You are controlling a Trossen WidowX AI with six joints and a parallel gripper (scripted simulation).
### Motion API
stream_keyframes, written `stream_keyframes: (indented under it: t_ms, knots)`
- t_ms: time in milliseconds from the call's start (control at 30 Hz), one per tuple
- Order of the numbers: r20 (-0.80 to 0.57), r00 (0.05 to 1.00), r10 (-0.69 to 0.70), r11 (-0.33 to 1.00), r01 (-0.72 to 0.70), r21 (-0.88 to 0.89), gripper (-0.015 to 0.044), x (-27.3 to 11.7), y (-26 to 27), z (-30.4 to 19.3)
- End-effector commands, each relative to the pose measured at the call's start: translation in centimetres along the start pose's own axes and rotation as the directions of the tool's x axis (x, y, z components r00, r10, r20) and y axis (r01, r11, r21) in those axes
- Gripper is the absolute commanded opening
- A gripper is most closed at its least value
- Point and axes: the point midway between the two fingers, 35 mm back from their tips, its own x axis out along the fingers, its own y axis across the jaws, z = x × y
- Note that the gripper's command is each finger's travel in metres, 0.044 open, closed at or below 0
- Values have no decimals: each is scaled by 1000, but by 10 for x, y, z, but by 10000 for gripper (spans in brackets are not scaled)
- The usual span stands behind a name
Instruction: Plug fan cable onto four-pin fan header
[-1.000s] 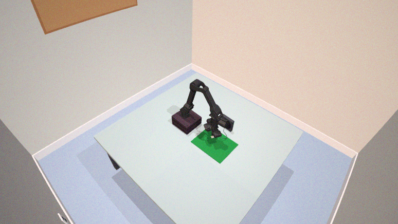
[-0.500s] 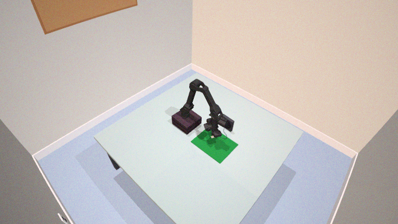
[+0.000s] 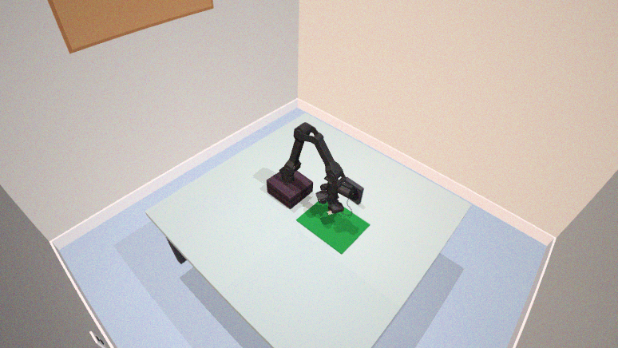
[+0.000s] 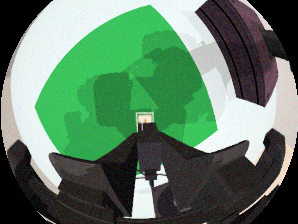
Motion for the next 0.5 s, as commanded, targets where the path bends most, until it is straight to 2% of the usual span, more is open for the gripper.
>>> stream_keyframes:
  t_ms: [0,467]
  knots:
    - [6,1000,0,1000,0,1,0,2,0,2]
    - [6,1000,0,1000,0,0,0,4,1,1]
